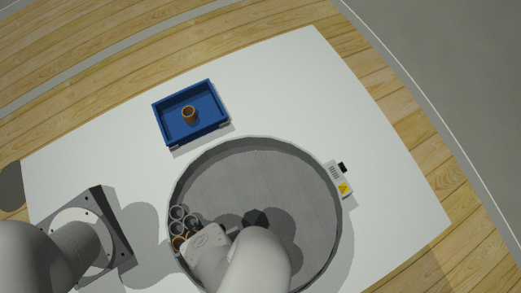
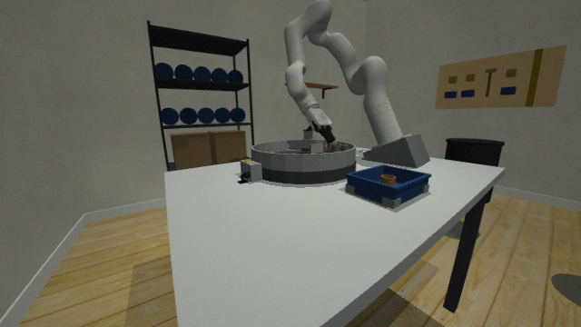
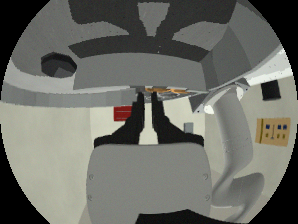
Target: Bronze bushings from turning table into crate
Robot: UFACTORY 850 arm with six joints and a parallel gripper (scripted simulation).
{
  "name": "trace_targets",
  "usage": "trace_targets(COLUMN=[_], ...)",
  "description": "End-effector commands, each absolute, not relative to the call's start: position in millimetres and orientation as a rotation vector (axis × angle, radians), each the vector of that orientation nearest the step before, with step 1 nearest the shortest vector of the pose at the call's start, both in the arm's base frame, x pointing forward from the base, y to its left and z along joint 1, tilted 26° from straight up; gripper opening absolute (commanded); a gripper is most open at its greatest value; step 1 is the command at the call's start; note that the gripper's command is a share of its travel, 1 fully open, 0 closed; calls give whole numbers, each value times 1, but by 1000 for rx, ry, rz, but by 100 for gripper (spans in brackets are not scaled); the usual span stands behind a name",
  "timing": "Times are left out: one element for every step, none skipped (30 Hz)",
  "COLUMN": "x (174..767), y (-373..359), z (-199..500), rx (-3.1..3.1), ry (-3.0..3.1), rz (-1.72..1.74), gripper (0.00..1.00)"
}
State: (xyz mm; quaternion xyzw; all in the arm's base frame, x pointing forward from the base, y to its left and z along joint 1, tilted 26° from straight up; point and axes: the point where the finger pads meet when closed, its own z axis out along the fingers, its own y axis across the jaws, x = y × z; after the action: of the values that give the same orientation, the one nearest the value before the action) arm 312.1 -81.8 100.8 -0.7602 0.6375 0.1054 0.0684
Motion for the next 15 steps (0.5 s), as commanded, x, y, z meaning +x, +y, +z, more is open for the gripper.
trace_targets(x=[313,313,313,313,313,313,313,313,313,313,313,313,313,313,313], y=[-82,-82,-82,-82,-83,-84,-84,-85,-86,-86,-86,-86,-87,-87,-87], z=[101,101,101,100,99,97,96,94,93,93,93,91,91,90,90], rx=[-2289,-2289,-2289,-2289,-2289,-2289,-2289,-2289,-2289,-2289,-2289,-2289,-2289,-2289,-2289], ry=[1919,1919,1919,1919,1919,1919,1919,1919,1919,1919,1919,1919,1919,1919,1919], rz=[316,316,316,316,316,316,316,316,316,316,316,316,316,316,316], gripper=[10,10,10,10,10,10,10,10,10,10,10,10,10,10,10])
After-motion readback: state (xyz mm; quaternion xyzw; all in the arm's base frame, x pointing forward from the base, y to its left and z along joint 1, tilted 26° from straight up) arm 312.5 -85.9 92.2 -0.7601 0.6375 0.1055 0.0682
